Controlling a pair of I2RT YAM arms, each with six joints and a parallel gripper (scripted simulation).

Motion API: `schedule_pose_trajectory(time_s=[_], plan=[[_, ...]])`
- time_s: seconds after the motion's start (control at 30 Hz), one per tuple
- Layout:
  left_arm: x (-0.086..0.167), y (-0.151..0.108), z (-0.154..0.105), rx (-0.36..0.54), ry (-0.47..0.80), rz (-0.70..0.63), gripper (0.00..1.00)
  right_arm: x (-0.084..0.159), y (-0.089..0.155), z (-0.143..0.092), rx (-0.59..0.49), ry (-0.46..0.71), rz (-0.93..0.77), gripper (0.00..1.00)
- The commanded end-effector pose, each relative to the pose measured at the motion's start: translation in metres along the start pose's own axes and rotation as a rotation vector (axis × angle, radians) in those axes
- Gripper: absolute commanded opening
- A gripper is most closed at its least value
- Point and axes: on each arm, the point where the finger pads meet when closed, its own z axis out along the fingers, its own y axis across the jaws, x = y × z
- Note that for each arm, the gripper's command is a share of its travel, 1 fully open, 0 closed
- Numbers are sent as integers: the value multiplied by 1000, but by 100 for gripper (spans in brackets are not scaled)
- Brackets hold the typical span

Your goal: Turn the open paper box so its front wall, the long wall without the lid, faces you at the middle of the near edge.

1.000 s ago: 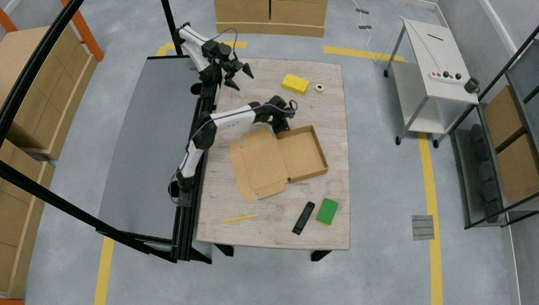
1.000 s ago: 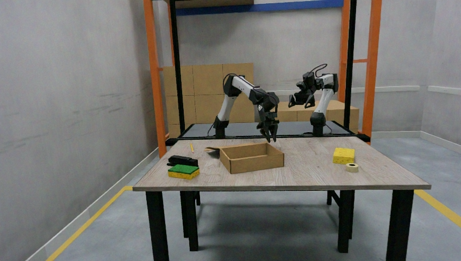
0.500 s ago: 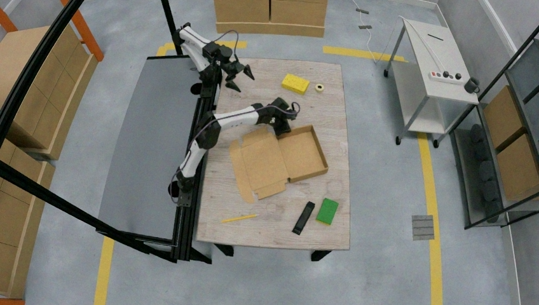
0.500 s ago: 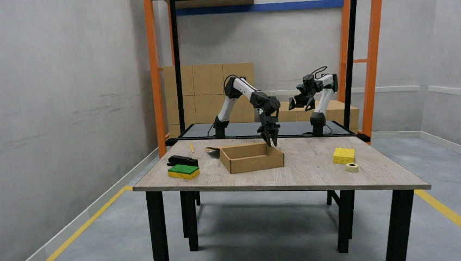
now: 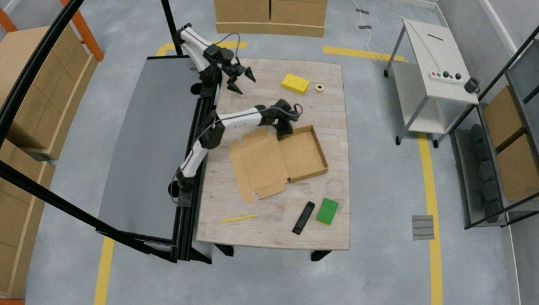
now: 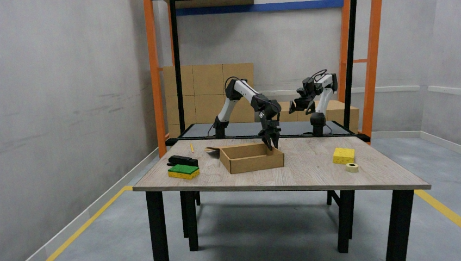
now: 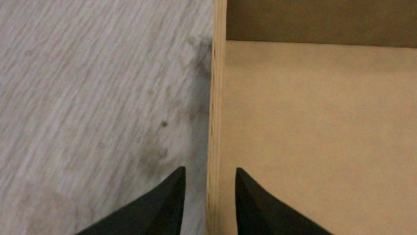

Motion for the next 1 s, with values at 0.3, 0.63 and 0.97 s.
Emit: schedule_pose_trajectory(time_s=[0.3,0.63,0.97], plan=[[6,5,11,-17,-19,-8,100,-12,-6,22,-4,-23,9,27],[-4,4,12,-9,-57,-1,100,-14,-4,17,-5,-31,11,5],[-6,4,11,-8,-67,-1,100,-14,1,7,-33,-47,-26,0]])
